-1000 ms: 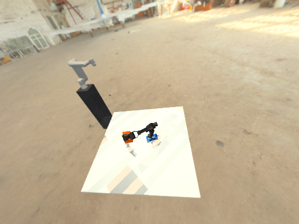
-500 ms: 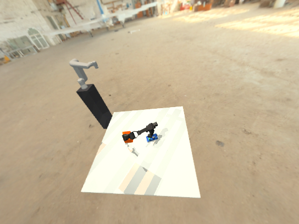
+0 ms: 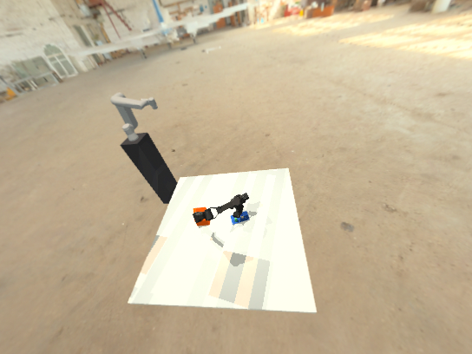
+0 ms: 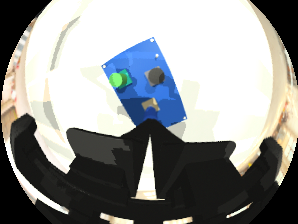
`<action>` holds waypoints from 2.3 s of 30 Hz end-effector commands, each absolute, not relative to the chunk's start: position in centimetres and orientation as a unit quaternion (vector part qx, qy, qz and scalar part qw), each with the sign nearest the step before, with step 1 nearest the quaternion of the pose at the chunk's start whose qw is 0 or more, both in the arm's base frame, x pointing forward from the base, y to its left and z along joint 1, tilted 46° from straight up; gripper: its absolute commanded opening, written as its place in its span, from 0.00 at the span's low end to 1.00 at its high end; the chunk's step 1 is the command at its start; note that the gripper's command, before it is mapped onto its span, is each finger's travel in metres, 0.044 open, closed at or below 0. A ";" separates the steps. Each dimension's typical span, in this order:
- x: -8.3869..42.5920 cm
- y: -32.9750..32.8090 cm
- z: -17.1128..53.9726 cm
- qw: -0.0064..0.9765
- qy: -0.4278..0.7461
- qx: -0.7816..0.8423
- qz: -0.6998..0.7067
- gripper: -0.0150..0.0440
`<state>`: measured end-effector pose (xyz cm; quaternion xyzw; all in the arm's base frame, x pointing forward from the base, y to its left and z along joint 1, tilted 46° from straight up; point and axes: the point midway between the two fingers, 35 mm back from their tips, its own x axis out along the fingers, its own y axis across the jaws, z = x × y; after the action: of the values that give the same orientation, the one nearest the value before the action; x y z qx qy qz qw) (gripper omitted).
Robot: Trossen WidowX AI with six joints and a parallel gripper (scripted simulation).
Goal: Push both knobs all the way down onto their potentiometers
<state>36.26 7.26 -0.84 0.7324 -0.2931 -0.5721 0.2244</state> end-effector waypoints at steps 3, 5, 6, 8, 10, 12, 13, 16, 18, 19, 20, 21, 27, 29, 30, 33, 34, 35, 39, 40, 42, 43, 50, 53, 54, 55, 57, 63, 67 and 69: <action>37.0 5.5 -2.2 0.214 -0.310 0.726 -0.575 0.25; 37.0 5.4 -2.2 0.214 -0.310 0.726 -0.575 0.25; 37.0 5.4 -2.2 0.214 -0.310 0.726 -0.575 0.25; 37.0 5.3 -2.3 0.214 -0.310 0.726 -0.575 0.25; 37.0 5.2 -2.5 0.214 -0.310 0.726 -0.575 0.25; 37.0 5.2 -2.5 0.214 -0.310 0.726 -0.575 0.25; 37.0 5.2 -2.5 0.214 -0.310 0.726 -0.575 0.25; 37.0 5.2 -2.5 0.214 -0.310 0.726 -0.575 0.25; 37.0 5.2 -2.5 0.214 -0.310 0.726 -0.575 0.25; 37.0 5.2 -2.5 0.214 -0.310 0.726 -0.575 0.25; 37.0 5.1 -2.5 0.214 -0.310 0.726 -0.575 0.25; 37.0 5.1 -2.5 0.214 -0.310 0.726 -0.575 0.25; 37.1 4.9 -2.7 0.214 -0.310 0.726 -0.575 0.25; 37.1 4.9 -2.7 0.214 -0.310 0.726 -0.575 0.25; 37.1 4.9 -2.7 0.214 -0.310 0.726 -0.575 0.25; 37.1 4.9 -2.7 0.214 -0.310 0.726 -0.575 0.25; 37.1 4.9 -2.7 0.214 -0.310 0.726 -0.575 0.25; 37.1 4.9 -2.7 0.214 -0.310 0.726 -0.575 0.25; 37.1 4.9 -2.7 0.214 -0.310 0.726 -0.575 0.25; 37.1 4.9 -2.7 0.214 -0.310 0.726 -0.575 0.25; 37.1 4.9 -2.7 0.214 -0.310 0.726 -0.575 0.25; 37.1 4.9 -2.7 0.214 -0.310 0.726 -0.575 0.25; 37.1 4.9 -2.7 0.214 -0.310 0.726 -0.575 0.25; 37.1 4.8 -2.8 0.214 -0.310 0.726 -0.575 0.25; 37.1 4.8 -2.8 0.214 -0.310 0.726 -0.575 0.25; 37.1 4.8 -2.8 0.214 -0.310 0.726 -0.575 0.25; 37.1 4.8 -2.8 0.214 -0.310 0.726 -0.575 0.25; 37.1 4.8 -2.8 0.214 -0.310 0.726 -0.575 0.25; 37.1 4.8 -2.8 0.214 -0.310 0.726 -0.575 0.25; 37.1 4.8 -2.8 0.214 -0.310 0.726 -0.575 0.25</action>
<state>36.43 6.60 -1.49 0.7320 -0.2918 -0.5726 0.2260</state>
